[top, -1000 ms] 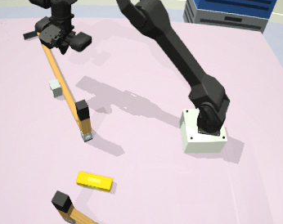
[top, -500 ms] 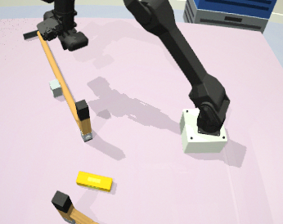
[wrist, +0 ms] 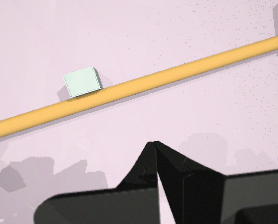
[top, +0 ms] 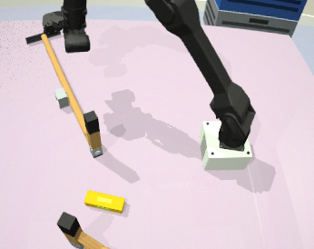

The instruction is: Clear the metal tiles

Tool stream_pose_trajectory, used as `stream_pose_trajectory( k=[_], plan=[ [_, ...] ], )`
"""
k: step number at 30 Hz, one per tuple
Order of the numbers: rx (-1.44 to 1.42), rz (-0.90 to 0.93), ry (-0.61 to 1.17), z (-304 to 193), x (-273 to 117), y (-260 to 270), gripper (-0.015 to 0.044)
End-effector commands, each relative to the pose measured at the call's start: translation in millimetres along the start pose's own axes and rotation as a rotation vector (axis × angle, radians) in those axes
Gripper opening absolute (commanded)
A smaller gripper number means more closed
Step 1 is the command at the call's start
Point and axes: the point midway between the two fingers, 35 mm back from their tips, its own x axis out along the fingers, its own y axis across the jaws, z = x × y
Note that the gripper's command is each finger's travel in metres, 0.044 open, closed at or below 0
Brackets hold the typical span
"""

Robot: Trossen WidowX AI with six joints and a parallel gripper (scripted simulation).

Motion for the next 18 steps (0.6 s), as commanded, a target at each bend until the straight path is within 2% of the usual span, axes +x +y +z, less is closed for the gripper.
stream_pose_trajectory(
  k=[1,18],
  plan=[
    [0.085,-0.004,-0.01,-1,-5,0,0.0],
    [0.521,-0.017,-0.038,-9,-22,-1,0.0]
  ],
)
